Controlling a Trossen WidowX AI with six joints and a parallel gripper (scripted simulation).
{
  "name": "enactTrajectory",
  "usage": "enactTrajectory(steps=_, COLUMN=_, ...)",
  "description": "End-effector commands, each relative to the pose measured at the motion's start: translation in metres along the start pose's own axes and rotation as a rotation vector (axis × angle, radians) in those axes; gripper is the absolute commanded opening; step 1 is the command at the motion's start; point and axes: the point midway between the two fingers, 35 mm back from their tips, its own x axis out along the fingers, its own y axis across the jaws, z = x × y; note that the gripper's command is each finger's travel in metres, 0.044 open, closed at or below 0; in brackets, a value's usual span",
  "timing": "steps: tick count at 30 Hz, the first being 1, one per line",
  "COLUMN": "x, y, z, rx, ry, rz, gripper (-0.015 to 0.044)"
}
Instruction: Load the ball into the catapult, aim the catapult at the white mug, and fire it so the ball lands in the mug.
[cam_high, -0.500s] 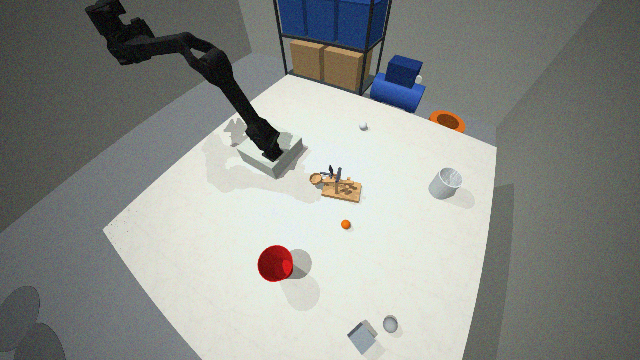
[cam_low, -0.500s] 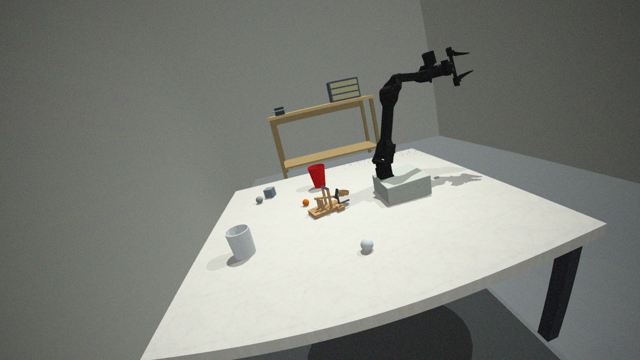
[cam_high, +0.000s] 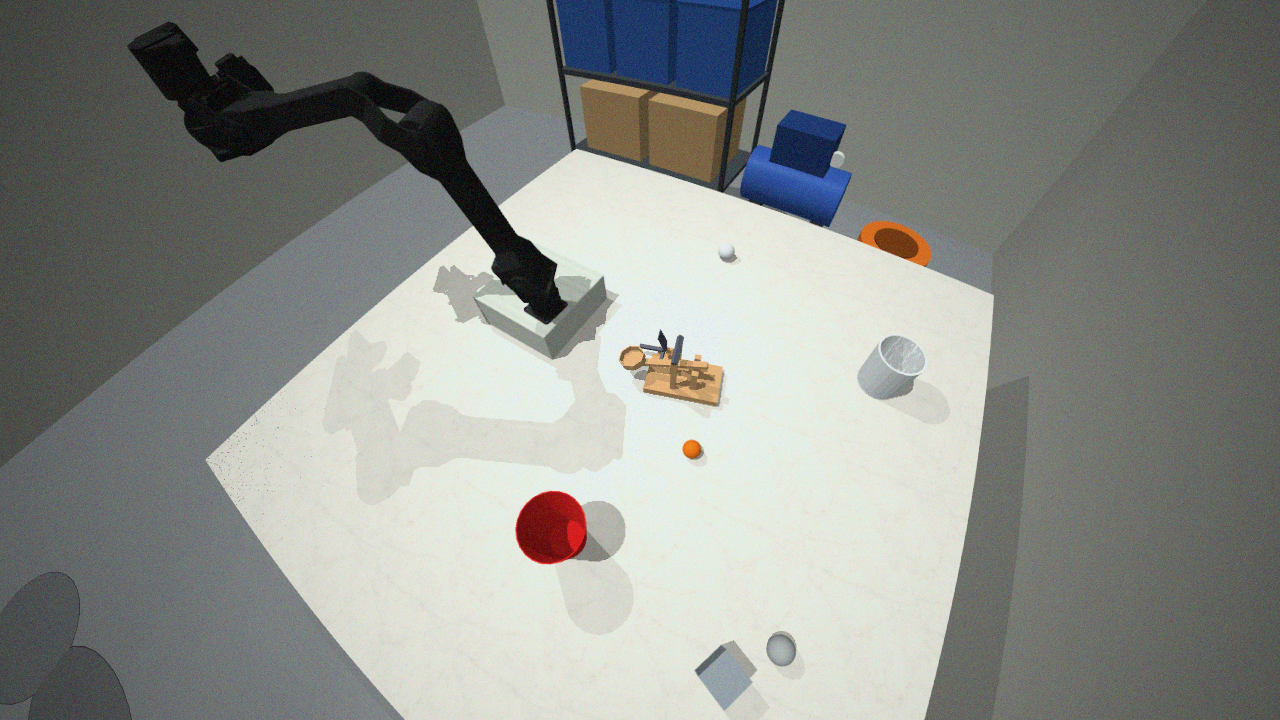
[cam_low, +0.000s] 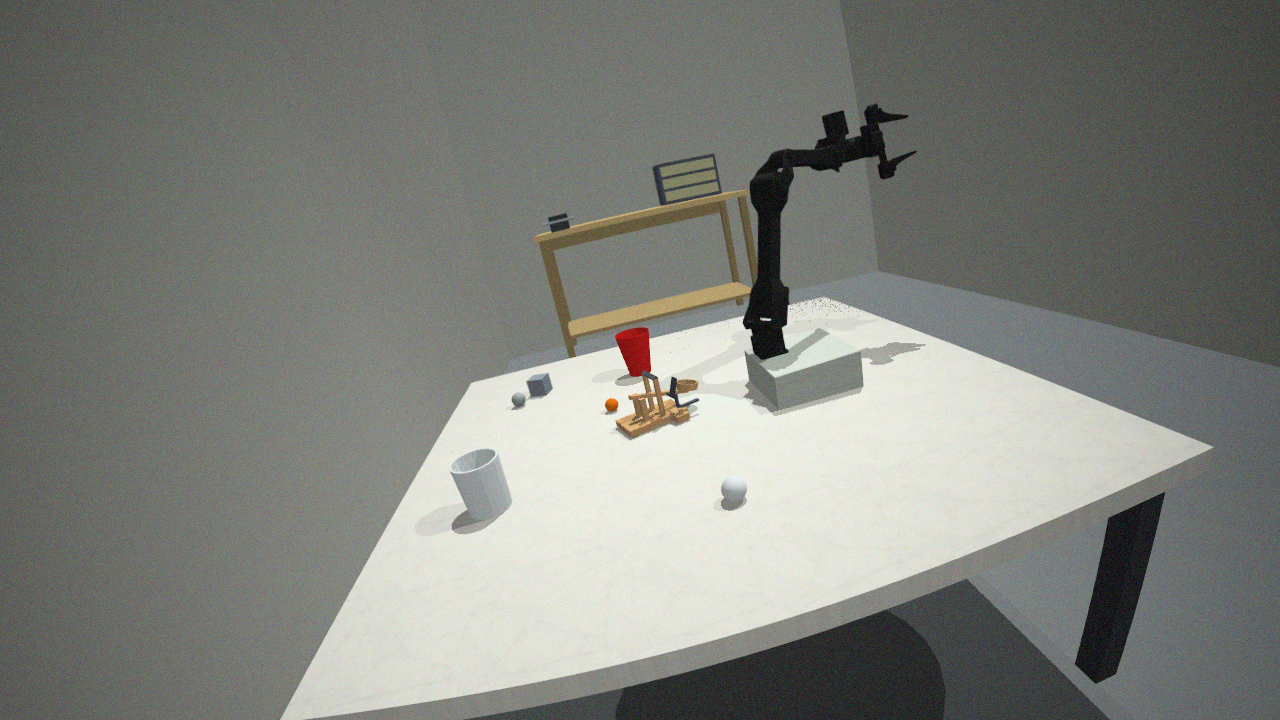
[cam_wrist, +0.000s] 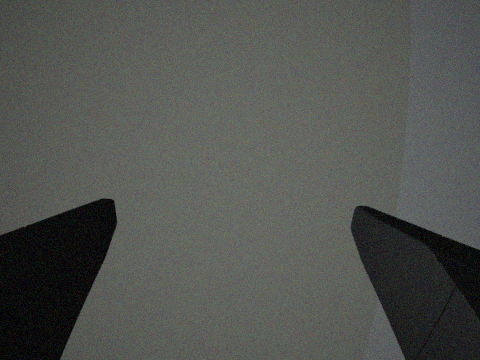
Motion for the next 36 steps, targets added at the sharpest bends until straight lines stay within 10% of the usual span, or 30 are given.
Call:
enactTrajectory(steps=1, x=-0.019, y=0.002, z=-0.020, rx=-0.044, ry=0.080, rz=0.005, gripper=0.0440)
enactTrajectory(steps=36, x=-0.318, y=-0.026, z=-0.187, rx=-0.525, ry=0.903, rz=0.119, gripper=0.0440)
